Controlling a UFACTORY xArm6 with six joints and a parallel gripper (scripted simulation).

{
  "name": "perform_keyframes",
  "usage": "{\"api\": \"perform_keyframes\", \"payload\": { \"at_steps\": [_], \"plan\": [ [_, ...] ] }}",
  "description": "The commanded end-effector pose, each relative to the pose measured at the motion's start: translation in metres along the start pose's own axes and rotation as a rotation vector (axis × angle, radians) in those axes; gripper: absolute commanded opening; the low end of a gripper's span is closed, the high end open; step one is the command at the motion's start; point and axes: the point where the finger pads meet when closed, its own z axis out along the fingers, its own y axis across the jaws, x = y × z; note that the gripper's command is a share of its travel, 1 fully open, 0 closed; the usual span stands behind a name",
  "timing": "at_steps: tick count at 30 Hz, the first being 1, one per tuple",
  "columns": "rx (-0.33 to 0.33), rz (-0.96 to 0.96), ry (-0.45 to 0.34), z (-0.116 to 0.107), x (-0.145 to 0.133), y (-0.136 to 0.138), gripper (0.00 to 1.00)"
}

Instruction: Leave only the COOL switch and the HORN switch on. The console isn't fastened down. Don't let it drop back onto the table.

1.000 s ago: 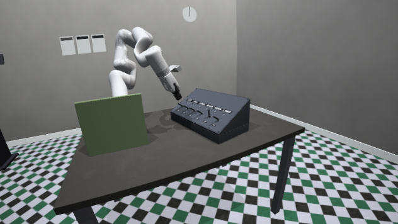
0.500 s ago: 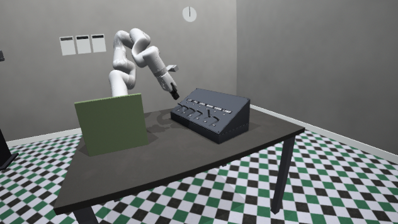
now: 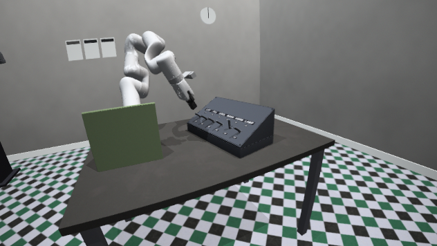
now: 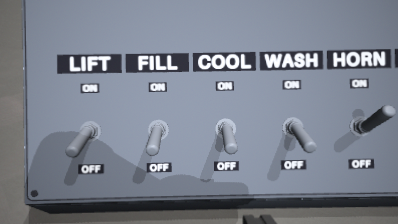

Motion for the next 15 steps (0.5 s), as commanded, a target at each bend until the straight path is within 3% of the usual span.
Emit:
{"api": "perform_keyframes", "payload": {
  "at_steps": [1, 15],
  "plan": [
    [-0.002, -0.002, 0.001, -0.0008, 0.0012, 0.0008, 0.0],
    [-0.002, -0.002, 0.001, 0.0035, 0.0012, 0.0008, 0.0]
  ]
}}
